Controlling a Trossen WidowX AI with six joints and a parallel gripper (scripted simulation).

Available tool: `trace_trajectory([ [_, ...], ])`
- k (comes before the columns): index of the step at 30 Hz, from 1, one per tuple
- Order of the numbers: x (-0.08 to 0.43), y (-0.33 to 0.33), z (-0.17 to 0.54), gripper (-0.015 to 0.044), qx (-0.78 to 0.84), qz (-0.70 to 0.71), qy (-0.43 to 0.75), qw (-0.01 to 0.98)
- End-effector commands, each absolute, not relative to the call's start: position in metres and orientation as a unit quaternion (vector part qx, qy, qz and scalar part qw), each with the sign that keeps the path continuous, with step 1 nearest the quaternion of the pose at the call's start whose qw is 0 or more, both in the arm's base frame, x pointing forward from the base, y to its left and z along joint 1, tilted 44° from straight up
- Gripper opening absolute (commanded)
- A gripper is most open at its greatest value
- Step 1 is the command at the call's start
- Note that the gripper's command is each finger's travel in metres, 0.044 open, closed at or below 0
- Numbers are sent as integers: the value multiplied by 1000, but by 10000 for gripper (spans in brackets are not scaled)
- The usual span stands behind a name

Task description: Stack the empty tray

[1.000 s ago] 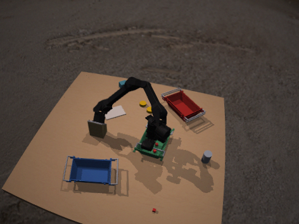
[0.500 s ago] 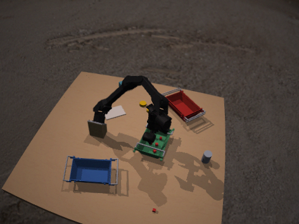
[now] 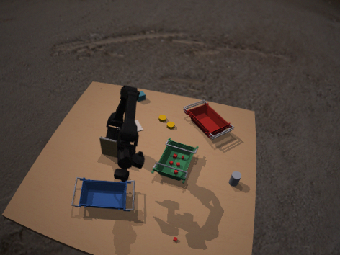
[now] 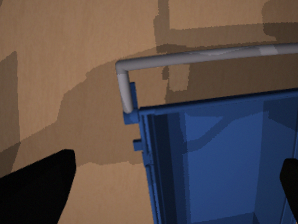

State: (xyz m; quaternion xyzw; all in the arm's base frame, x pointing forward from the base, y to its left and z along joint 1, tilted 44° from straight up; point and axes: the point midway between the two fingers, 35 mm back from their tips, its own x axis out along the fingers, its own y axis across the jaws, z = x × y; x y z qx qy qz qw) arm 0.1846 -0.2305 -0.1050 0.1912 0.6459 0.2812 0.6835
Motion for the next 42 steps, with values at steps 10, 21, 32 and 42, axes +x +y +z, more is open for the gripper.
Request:
trace_trajectory([
  [10,60,-214,-154,440,156,355,621,681],
  [21,61,-189,-185,440,156,355,621,681],
  [32,59,-156,-216,440,156,355,620,682],
  [42,59,-156,-216,367,156,355,620,682],
])
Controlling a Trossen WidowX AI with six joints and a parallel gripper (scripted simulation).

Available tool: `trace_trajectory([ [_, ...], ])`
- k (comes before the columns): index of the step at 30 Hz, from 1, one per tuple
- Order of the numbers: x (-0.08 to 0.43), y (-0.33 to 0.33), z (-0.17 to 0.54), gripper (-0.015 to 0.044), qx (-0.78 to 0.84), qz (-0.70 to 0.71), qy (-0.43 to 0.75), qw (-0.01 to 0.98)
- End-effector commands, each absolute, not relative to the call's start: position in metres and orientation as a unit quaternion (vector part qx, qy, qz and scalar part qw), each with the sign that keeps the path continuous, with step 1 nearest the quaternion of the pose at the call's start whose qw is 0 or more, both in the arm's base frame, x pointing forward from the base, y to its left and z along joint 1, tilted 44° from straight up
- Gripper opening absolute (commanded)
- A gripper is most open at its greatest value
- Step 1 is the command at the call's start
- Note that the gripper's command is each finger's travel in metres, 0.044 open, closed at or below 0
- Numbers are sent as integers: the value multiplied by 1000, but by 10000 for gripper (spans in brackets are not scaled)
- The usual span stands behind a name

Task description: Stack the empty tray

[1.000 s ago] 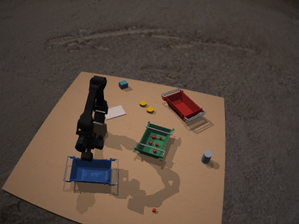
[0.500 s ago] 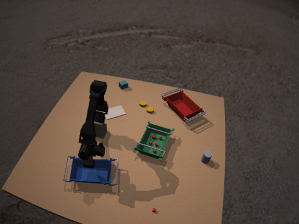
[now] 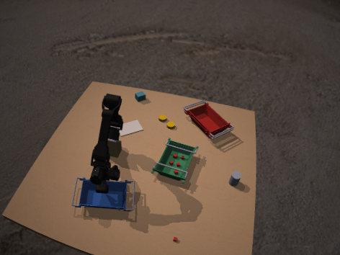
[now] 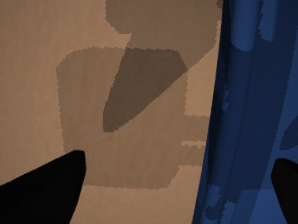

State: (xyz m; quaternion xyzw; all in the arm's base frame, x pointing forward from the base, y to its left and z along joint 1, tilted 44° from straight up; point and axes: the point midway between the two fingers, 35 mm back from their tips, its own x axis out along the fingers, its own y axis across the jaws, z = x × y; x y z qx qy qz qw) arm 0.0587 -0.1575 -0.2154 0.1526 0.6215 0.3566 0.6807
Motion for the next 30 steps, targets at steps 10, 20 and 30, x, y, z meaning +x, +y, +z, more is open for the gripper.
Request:
trace_trajectory([
  [10,59,-156,-216,228,156,355,620,682],
  [20,59,-156,-216,161,156,355,620,682],
  [30,59,-156,-216,95,156,355,620,682],
])
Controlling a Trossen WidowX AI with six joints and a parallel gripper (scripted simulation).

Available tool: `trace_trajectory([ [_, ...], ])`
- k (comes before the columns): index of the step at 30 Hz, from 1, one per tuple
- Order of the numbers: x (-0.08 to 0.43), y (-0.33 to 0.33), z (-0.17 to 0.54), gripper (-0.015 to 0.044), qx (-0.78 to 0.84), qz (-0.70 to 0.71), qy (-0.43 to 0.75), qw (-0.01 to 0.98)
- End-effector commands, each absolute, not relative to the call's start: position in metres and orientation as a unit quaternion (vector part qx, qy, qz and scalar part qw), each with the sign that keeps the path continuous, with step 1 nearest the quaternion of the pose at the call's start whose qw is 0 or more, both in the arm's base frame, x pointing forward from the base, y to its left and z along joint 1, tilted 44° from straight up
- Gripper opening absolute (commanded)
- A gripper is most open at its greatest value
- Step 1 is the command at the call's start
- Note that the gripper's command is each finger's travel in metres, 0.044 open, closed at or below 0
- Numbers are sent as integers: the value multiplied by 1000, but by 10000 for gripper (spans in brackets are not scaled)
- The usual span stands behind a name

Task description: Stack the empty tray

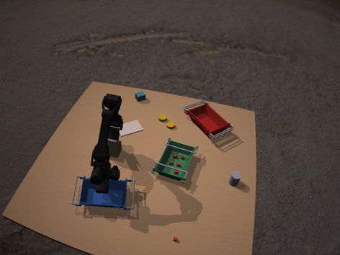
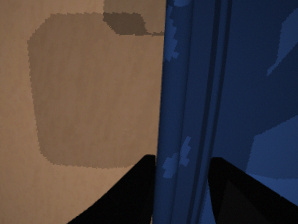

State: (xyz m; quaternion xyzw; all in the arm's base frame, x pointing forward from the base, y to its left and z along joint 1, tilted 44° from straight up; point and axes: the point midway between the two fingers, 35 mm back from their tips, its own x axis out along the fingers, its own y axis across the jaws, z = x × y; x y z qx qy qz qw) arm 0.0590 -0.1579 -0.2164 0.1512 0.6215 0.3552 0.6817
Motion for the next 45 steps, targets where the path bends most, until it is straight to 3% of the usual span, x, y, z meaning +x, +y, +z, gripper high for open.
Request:
trace_trajectory([
  [1,59,-156,-216,88,156,355,620,682],
  [14,60,-165,-209,1,156,355,620,682],
  [23,61,-210,-159,0,156,355,621,681],
  [45,70,-270,-150,0,155,354,621,682],
])
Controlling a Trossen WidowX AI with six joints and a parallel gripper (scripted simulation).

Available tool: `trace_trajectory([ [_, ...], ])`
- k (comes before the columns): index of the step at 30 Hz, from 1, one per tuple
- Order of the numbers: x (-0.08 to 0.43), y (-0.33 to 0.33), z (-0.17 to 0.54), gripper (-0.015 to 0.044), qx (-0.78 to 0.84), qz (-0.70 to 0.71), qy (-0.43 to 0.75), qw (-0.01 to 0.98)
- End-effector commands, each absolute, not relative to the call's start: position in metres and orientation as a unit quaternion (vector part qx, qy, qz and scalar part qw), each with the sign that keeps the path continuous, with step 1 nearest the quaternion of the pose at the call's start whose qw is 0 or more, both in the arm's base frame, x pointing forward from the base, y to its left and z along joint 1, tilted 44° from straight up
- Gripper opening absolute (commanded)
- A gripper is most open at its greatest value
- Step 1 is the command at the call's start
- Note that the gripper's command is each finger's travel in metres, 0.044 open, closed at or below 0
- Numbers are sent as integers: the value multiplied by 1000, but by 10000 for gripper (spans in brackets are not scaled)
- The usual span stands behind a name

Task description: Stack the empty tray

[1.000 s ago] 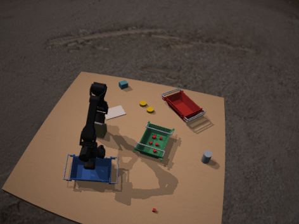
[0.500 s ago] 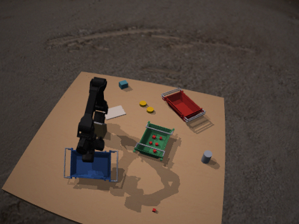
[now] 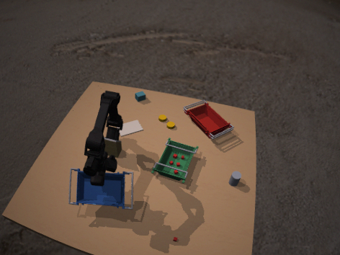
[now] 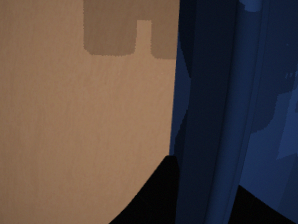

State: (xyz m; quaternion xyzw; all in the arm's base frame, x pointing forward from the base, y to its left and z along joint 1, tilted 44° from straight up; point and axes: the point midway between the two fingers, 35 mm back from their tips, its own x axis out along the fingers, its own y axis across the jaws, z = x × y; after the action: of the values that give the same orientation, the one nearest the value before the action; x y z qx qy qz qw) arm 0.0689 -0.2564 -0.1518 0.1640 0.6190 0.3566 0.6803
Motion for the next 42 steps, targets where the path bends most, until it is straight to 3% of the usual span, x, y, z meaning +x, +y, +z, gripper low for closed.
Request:
trace_trajectory([
  [1,71,-273,-149,0,155,354,621,682],
  [19,78,-323,-130,0,154,353,622,682],
  [42,78,-324,-130,0,154,353,622,682],
])
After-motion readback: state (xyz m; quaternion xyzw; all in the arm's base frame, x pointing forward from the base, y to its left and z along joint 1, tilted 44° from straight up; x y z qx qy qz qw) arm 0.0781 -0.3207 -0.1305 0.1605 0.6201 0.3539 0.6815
